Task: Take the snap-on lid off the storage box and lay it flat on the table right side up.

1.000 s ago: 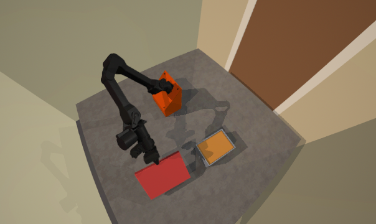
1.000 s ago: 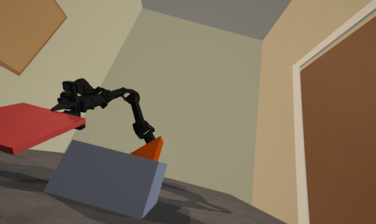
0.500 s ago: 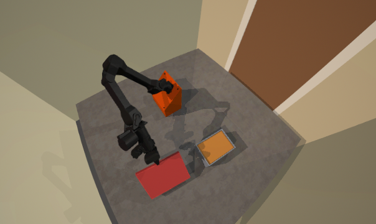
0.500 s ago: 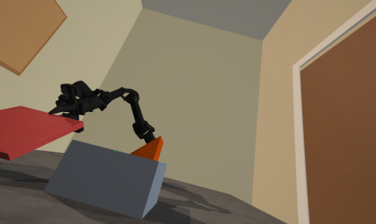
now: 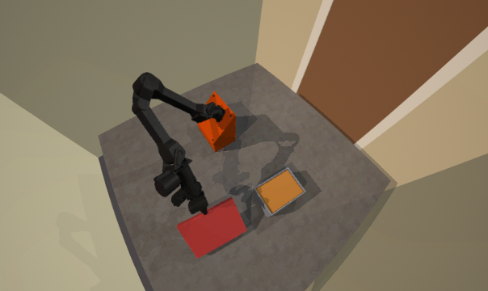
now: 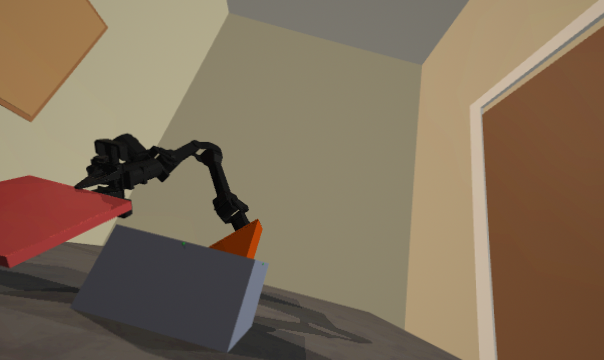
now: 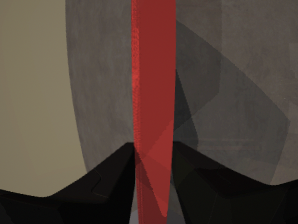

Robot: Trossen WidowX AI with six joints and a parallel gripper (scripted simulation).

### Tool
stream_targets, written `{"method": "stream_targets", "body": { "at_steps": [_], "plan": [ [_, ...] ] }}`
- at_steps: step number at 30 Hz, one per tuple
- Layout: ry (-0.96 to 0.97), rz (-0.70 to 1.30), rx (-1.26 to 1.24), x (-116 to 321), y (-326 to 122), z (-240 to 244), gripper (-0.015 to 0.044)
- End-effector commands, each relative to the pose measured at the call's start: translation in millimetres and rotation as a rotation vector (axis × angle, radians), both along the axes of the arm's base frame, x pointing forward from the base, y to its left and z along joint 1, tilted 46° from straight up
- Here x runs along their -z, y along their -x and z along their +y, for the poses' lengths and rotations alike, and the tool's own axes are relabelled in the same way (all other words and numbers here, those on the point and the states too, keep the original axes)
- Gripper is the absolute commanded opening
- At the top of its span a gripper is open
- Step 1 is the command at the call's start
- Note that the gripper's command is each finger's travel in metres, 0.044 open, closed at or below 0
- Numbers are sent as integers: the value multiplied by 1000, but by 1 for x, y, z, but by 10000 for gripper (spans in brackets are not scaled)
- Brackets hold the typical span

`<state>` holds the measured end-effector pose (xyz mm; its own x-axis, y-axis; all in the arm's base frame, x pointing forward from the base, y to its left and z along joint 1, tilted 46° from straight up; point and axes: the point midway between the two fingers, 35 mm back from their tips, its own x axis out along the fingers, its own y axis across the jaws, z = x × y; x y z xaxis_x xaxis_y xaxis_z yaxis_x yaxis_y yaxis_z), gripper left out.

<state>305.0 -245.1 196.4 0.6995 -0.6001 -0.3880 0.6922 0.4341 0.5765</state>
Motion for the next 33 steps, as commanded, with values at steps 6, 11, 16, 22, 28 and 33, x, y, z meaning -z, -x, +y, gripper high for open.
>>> {"method": "stream_targets", "body": {
  "at_steps": [6,11,16,22,28,33],
  "plan": [
    [3,-5,-17,4,-2,-3,0],
    [3,-5,-17,7,-1,-5,0],
    [3,-5,-17,9,-1,-8,0],
    [4,-5,-17,13,-1,-12,0],
    [4,-5,-17,16,-1,-15,0],
    [4,-5,-17,19,0,-18,0]
  ]
}}
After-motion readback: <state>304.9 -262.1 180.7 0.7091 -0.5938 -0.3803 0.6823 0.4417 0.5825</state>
